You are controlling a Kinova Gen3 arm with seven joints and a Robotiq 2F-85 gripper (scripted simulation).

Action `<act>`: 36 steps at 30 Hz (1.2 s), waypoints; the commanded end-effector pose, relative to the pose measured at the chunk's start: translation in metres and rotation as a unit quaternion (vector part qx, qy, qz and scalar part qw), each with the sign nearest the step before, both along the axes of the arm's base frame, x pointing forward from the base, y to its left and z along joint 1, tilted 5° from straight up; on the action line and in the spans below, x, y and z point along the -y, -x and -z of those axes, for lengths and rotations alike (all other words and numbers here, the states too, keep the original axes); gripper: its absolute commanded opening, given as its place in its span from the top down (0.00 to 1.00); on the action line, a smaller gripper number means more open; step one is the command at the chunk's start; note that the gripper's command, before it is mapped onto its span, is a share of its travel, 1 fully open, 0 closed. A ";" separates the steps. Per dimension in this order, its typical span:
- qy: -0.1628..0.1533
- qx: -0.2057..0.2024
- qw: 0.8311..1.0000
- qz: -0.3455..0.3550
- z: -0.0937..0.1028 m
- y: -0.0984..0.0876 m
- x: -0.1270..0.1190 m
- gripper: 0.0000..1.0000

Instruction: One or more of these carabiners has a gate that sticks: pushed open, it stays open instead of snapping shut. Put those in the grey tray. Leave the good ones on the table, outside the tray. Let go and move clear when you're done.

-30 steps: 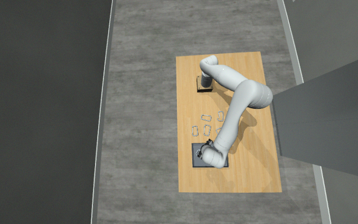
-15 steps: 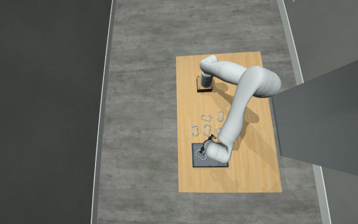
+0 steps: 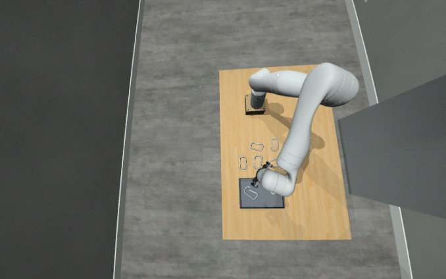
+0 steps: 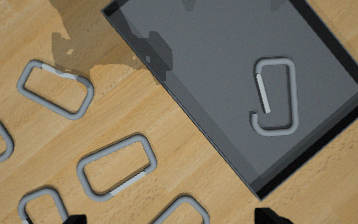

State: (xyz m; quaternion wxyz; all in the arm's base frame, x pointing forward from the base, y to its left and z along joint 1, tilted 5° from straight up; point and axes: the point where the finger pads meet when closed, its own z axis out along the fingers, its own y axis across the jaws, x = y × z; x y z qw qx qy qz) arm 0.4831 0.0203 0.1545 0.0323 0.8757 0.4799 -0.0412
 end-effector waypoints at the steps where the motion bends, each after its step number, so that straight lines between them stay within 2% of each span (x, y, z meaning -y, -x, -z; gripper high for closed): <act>1: -0.005 0.007 1.000 -0.007 -0.008 0.000 -0.009 0.00; 6: -0.005 0.007 1.000 -0.007 -0.008 0.000 -0.009 0.00; 7: -0.003 0.005 1.000 -0.005 -0.040 0.031 -0.024 0.00; 23: -0.003 0.005 1.000 -0.005 -0.040 0.031 -0.024 0.00; 24: -0.002 0.003 1.000 -0.002 -0.073 0.061 -0.041 0.00; 36: -0.002 0.003 1.000 -0.002 -0.073 0.061 -0.041 0.00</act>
